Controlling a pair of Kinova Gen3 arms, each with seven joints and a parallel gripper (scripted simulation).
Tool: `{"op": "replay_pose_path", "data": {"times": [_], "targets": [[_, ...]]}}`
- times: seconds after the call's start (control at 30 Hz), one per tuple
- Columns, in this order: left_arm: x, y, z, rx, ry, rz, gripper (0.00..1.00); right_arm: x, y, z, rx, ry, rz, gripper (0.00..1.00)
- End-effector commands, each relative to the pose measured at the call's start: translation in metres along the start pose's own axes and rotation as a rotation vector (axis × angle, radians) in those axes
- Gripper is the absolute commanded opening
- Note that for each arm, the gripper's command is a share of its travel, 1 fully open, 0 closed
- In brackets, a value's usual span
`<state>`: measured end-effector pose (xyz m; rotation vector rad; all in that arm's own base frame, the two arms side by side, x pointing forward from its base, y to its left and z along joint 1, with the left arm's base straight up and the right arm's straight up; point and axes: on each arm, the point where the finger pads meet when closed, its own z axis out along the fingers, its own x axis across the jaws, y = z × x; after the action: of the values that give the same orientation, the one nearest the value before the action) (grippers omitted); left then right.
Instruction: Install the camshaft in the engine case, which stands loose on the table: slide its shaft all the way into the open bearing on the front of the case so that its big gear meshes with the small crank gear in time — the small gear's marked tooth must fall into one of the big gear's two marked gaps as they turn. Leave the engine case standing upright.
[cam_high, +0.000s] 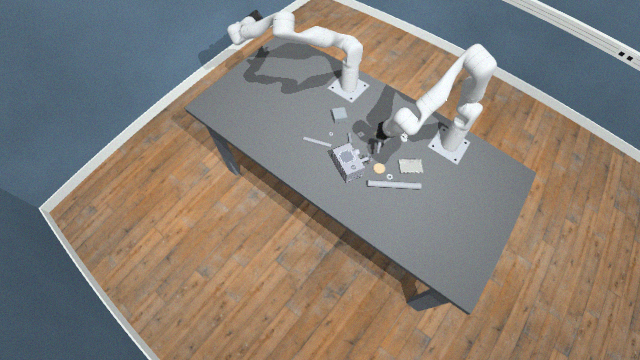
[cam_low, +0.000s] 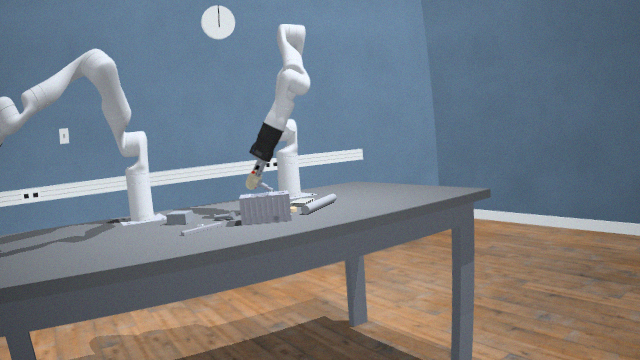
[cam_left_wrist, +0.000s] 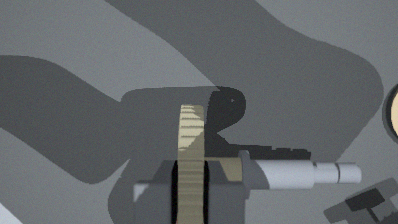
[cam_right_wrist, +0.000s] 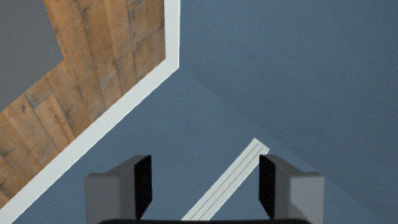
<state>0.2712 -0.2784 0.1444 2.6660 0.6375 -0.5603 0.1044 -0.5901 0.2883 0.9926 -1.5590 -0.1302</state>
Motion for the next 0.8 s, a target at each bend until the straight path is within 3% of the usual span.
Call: {"op": "replay_pose_path", "data": {"times": [0.0,0.3,0.4,0.77], "targets": [[0.0046,0.003,-0.0047,-0.015,0.019,0.126,0.29,0.0011,0.0007,-0.0002,0.0,0.0,0.002,1.0],[0.0074,0.0055,-0.0088,-0.016,0.04,0.403,0.29,0.0011,0.0007,-0.0002,0.0,0.0,0.002,1.0],[0.0074,0.0056,-0.0092,-0.016,0.041,0.417,0.29,0.0011,0.0007,-0.0002,0.0,0.0,0.002,1.0],[0.0101,0.008,-0.0132,-0.017,0.061,0.686,0.29,0.0011,0.0007,-0.0002,0.0,0.0,0.002,1.0]]}}
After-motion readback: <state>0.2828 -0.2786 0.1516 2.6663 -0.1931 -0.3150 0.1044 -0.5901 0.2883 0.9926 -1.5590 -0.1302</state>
